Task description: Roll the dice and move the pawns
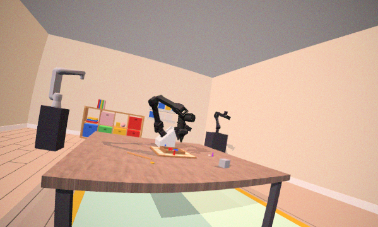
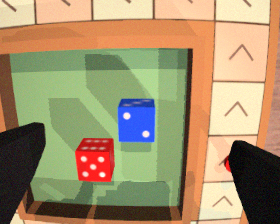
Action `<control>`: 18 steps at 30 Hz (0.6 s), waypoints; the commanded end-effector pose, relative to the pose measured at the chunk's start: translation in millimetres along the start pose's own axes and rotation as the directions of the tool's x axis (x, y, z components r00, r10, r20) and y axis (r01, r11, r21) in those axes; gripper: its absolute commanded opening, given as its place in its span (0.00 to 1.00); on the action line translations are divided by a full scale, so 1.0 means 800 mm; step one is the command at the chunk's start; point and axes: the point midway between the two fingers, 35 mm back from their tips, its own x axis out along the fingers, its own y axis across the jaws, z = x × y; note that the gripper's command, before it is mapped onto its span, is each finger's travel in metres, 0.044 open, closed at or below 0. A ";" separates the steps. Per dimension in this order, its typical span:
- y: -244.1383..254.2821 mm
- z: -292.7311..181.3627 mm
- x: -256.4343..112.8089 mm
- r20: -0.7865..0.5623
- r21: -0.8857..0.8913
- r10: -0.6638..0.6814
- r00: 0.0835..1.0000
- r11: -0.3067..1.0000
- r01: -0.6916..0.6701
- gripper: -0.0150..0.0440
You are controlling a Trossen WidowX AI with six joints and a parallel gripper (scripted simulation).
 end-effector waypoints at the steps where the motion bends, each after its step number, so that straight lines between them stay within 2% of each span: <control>1: -0.050 -0.022 0.008 -0.027 0.321 -0.027 0.999 0.946 0.035 0.78; 3: -0.084 -0.043 0.016 -0.055 0.554 -0.041 0.998 0.830 0.065 0.69; 5: -0.105 -0.058 0.022 -0.075 0.683 -0.048 0.996 0.725 0.086 0.60; 13: -0.105 -0.062 0.023 -0.078 0.698 -0.048 0.996 0.711 0.089 0.59; 18: -0.106 -0.064 0.042 -0.078 0.698 -0.048 0.996 0.711 0.089 0.59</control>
